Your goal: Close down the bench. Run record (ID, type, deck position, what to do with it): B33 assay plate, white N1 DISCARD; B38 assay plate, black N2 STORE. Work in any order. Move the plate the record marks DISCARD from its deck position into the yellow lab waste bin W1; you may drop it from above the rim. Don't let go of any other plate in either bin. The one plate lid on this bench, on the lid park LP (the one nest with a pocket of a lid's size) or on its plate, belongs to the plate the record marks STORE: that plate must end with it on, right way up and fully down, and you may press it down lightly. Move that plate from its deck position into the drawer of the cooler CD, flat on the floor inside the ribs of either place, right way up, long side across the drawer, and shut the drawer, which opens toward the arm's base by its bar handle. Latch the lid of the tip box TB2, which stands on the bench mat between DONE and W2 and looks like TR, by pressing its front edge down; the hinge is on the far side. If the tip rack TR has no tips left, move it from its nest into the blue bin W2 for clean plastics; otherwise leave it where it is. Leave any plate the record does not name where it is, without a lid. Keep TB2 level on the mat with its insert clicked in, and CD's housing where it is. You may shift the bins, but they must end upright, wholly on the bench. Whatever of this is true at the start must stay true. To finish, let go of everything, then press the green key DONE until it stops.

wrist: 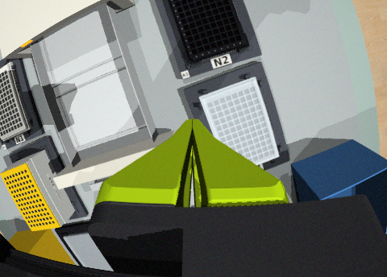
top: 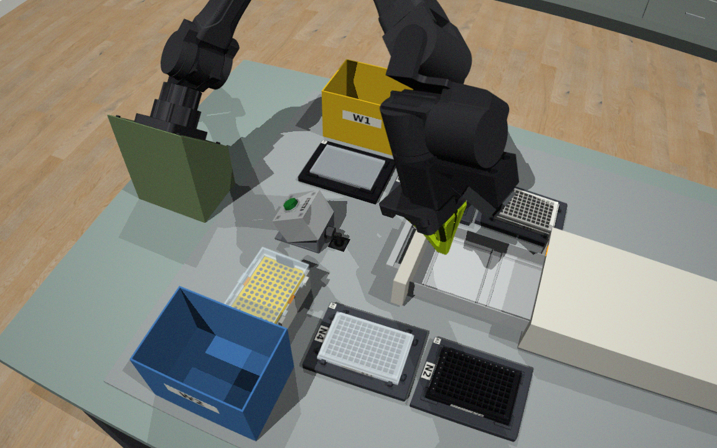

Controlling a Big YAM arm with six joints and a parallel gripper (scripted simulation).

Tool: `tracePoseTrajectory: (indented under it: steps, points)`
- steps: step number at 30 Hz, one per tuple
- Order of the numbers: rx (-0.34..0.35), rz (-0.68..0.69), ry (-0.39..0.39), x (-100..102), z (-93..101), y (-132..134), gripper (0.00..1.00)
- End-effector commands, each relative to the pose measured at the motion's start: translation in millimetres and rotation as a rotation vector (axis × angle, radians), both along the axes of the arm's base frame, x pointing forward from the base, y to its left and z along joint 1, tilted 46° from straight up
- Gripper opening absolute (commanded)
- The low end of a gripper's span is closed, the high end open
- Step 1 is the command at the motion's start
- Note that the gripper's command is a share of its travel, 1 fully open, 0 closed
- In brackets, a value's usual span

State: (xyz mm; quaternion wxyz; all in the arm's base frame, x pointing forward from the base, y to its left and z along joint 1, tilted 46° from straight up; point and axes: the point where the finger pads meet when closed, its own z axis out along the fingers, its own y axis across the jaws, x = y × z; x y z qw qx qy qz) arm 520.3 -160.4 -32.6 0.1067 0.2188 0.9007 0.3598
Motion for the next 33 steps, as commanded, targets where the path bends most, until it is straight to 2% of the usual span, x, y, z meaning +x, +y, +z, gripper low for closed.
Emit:
tracePoseTrajectory:
  steps: [1, 5, 6, 7, 8, 10, 11, 12, 14, 15, 16, 17, 18, 20, 22, 23, 24, 25, 26, 28, 29, 30, 33]
  points:
    - [-0.035, 0.082, -0.046, -4, 27.2, 7, 0.00]
    - [-0.033, 0.083, -0.047, -10, 32.2, 14, 0.00]
    - [-0.047, 0.086, -0.057, -10, 40.3, -3, 0.00]
    - [-0.064, 0.125, -0.078, 0, 51.9, -4, 0.00]
    - [-0.044, 0.131, -0.047, -17, 43.9, 8, 0.00]
    - [-0.034, 0.187, -0.030, -26, 44.7, 28, 0.00]
    - [-0.062, 0.219, -0.067, -10, 61.6, 20, 0.00]
    - [-0.039, 0.225, -0.034, -29, 52.9, 31, 0.00]
    - [-0.030, 0.222, -0.025, -40, 55.2, 37, 0.00]
    - [-0.030, 0.206, -0.025, -45, 57.7, 32, 0.00]
    - [-0.029, 0.236, -0.020, -49, 60.1, 33, 0.00]
    - [-0.049, 0.274, -0.047, -38, 72.9, 31, 0.00]
    - [-0.025, 0.288, -0.016, -54, 65.3, 44, 0.00]
    - [-0.023, 0.297, -0.017, -60, 70.7, 54, 0.00]
    - [-0.023, 0.297, -0.017, -60, 70.7, 54, 0.00]
    - [-0.033, 0.308, -0.028, -59, 78.3, 42, 0.00]
    - [-0.036, 0.347, -0.036, -51, 81.4, 42, 0.00]
    - [-0.031, 0.354, -0.030, -62, 85.4, 49, 0.00]
    - [-0.015, 0.364, -0.009, -75, 81.1, 61, 0.00]
    - [-0.008, 0.404, -0.007, -81, 86.5, 69, 0.00]
    - [-0.033, 0.436, -0.044, -66, 101.7, 62, 0.00]
    - [0.000, 0.444, -0.004, -88, 92.0, 74, 0.00]
    - [0.003, 0.412, -0.006, -101, 100.2, 68, 0.00]
